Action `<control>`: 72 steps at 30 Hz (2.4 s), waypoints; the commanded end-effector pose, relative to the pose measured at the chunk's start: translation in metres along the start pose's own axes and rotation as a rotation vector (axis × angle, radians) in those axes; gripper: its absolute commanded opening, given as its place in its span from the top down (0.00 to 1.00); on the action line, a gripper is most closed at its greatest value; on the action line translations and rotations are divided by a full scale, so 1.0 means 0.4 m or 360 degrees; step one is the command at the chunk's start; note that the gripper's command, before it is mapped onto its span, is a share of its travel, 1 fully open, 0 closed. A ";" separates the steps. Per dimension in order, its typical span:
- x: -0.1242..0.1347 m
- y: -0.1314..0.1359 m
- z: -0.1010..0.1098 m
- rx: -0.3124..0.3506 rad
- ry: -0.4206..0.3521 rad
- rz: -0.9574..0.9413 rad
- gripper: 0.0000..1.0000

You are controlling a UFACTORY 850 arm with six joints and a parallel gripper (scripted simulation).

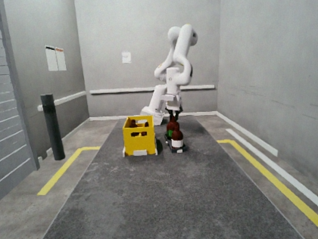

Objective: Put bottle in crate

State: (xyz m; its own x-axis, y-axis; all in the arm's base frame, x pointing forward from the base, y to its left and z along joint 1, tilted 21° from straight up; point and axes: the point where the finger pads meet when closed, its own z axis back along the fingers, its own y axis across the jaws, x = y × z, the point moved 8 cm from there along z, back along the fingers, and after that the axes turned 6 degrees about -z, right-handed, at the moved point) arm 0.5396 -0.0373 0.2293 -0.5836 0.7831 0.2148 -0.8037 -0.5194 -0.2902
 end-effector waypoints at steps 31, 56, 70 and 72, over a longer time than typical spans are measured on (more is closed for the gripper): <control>-0.001 -0.002 0.014 -0.0002 0.0002 0.0001 1.00; -0.001 -0.002 0.059 -0.0002 0.0002 0.0001 1.00; -0.001 -0.002 0.094 -0.0002 0.0002 0.0001 1.00; -0.001 -0.002 0.098 -0.0002 0.0002 0.0001 1.00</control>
State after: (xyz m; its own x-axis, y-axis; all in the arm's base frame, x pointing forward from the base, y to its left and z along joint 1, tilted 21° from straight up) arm 0.5356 -0.0491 0.2617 -0.5836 0.7831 0.2148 -0.8037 -0.5194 -0.2902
